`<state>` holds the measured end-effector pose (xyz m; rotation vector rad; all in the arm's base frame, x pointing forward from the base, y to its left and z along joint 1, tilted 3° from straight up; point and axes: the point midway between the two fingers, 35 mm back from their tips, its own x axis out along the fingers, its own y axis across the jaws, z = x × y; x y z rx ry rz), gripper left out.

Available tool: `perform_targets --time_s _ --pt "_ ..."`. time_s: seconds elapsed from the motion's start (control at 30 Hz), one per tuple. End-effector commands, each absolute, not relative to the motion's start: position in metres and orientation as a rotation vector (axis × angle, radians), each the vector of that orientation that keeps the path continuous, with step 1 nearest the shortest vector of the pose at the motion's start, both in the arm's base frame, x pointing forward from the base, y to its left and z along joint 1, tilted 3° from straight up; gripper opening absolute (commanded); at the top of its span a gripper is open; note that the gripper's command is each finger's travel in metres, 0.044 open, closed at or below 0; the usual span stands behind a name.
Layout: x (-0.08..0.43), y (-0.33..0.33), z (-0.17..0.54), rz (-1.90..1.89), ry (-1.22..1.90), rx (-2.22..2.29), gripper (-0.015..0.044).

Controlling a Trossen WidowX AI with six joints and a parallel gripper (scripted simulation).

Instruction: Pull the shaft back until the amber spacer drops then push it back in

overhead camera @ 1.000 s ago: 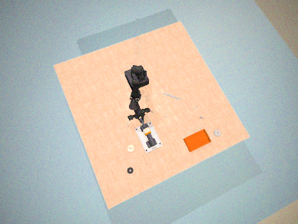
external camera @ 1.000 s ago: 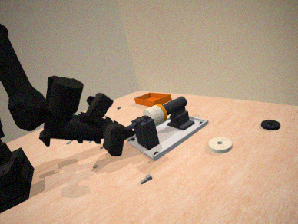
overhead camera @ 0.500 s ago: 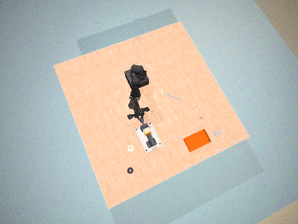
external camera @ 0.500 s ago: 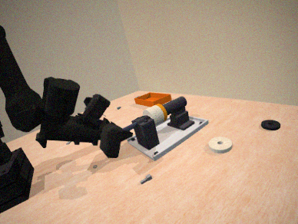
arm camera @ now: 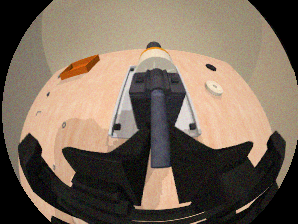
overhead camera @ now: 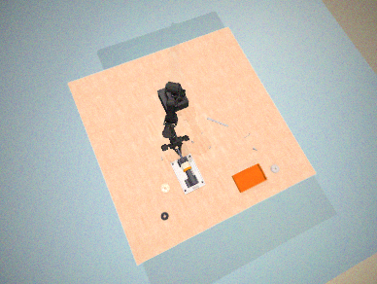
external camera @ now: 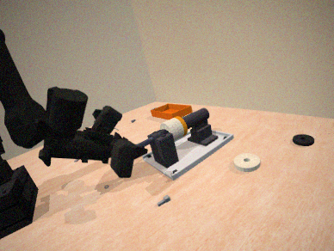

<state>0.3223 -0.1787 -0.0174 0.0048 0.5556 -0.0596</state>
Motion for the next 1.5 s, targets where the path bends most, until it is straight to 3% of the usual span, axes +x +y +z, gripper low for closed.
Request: perform_targets --time_s 0.0,1.47 --pt "0.3217 -0.1782 -0.0172 -0.056 0.555 0.003 0.0000" --pt "0.3174 -0.1780 -0.0172 -0.056 0.555 0.003 0.0000"
